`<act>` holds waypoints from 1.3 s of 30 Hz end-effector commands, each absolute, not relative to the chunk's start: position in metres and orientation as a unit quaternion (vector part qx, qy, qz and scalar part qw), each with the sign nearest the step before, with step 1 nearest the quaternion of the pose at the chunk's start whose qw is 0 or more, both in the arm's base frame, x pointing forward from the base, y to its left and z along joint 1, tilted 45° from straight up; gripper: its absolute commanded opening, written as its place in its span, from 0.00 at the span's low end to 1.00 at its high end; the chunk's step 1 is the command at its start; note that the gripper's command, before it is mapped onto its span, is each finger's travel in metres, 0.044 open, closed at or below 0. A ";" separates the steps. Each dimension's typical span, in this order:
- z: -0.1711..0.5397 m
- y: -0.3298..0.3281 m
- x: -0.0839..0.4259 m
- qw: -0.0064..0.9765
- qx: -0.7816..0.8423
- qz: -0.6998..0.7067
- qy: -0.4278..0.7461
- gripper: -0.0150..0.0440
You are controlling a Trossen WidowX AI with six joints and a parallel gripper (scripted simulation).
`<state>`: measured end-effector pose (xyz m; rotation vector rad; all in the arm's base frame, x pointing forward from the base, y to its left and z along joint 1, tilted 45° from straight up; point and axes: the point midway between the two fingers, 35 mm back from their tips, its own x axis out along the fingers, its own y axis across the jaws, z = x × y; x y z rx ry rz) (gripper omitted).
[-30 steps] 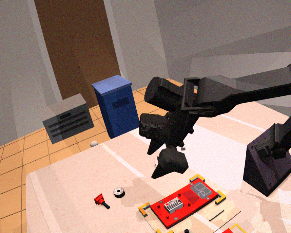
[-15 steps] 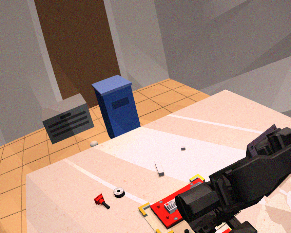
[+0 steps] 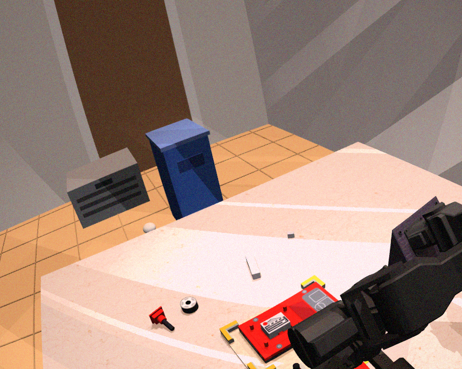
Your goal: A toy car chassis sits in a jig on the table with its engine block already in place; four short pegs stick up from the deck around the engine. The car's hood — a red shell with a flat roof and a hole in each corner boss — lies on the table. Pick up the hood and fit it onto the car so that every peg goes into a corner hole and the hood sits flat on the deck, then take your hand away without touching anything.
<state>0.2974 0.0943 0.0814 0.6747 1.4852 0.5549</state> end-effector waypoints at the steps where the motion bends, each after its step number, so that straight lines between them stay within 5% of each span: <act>1: 0.078 0.097 0.297 0.649 0.300 0.243 0.655 1.00; 39: 0.053 0.121 0.302 0.649 0.300 0.244 0.655 1.00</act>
